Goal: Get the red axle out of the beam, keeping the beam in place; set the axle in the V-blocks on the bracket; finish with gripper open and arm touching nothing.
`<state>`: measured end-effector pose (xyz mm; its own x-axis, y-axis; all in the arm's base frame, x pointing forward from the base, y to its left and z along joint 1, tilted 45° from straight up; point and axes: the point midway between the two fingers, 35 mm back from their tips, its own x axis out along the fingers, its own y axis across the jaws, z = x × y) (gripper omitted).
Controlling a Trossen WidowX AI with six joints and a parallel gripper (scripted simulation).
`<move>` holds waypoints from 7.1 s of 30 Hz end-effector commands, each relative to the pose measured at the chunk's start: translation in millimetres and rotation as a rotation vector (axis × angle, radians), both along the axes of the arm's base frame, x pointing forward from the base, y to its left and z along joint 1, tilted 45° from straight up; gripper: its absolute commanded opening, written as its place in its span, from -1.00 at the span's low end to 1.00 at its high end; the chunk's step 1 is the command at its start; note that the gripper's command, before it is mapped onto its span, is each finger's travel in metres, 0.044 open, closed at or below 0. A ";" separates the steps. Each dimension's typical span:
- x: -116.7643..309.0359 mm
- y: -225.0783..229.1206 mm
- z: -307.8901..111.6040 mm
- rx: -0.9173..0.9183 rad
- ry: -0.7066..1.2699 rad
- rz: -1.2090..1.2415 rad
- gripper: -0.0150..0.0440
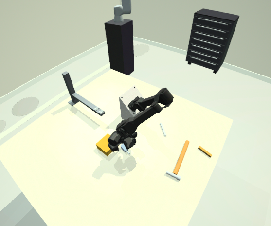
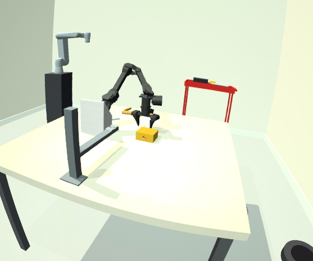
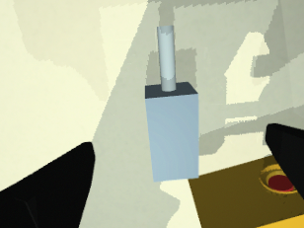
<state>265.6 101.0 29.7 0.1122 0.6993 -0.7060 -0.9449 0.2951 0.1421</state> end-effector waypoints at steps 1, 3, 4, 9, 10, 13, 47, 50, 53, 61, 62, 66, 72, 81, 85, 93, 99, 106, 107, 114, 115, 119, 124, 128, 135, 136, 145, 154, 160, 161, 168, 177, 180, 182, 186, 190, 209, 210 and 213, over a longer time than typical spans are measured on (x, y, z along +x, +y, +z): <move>-1.5 4.5 -6.7 -0.002 0.013 -0.001 1.00; -1.2 6.7 -8.9 -0.002 0.013 -0.001 1.00; -1.1 7.9 -10.0 -0.002 0.013 -0.001 1.00; -0.7 13.7 -15.5 -0.001 0.013 -0.001 1.00; -0.6 14.8 -16.6 -0.001 0.013 -0.001 1.00; -0.6 17.5 -19.1 0.000 0.013 -0.002 1.00; -2.4 -23.0 15.4 -0.009 0.013 -0.001 -0.49; -4.1 -35.0 25.8 -0.007 0.013 -0.001 -0.49; -5.8 -44.1 32.9 -0.004 0.013 -0.001 -0.49; -5.1 -45.5 31.4 -0.012 -0.042 0.054 -0.49; -5.1 -45.6 31.3 -0.015 -0.062 0.074 -0.49; -4.9 -45.9 31.0 -0.028 -0.142 0.156 -0.49; 2.7 -57.3 23.0 -0.036 -0.145 0.158 -0.49; 19.0 -89.5 -1.0 -0.052 -0.152 0.165 -0.49; 24.2 -104.4 -12.9 -0.057 -0.156 0.169 -0.49; 30.6 -134.4 -39.1 -0.061 -0.162 0.177 -0.49; 31.6 -156.7 -60.4 -0.060 -0.168 0.185 -0.49; 28.7 -181.7 -87.0 -0.055 -0.178 0.194 -0.49; 27.9 -185.2 -90.9 -0.054 -0.179 0.195 -0.49; 20.9 -205.8 -116.4 -0.045 -0.190 0.203 -0.49; 20.7 -206.3 -116.9 -0.045 -0.190 0.203 -0.49; 21.3 -204.5 -118.9 -0.045 -0.190 0.203 -0.49; 22.8 -199.4 -124.7 -0.046 -0.190 0.203 -0.49; 23.9 -195.0 -129.6 -0.046 -0.190 0.203 -0.49; 25.6 -187.0 -138.1 -0.046 -0.190 0.203 -0.49; 25.8 -185.9 -139.3 -0.046 -0.190 0.203 -0.49; 27.2 -175.4 -149.7 -0.045 -0.190 0.203 -0.49; 28.1 -164.8 -159.8 -0.044 -0.191 0.203 -0.49; 28.2 -157.9 -166.0 -0.042 -0.191 0.203 -0.49; 28.2 -157.3 -166.5 -0.042 -0.191 0.203 -0.49; 28.8 -155.3 -164.8 -0.042 -0.191 0.203 -0.49; 31.2 -145.3 -154.6 -0.042 -0.191 0.203 -0.49; 31.8 -141.8 -151.2 -0.042 -0.191 0.203 -0.49; 32.2 -139.4 -148.9 -0.042 -0.191 0.203 -0.49; 32.9 -134.7 -144.3 -0.042 -0.191 0.203 -0.49; 33.4 -129.8 -139.7 -0.041 -0.191 0.203 -0.49; 33.9 -122.0 -132.5 -0.039 -0.191 0.203 -0.49; 33.8 -122.6 -133.0 -0.040 -0.191 0.203 -0.49; 33.6 -128.3 -138.2 -0.041 -0.191 0.203 -0.49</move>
<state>299.6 -23.8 -104.5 0.1066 0.6893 -0.7166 -0.9937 0.0998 -0.0518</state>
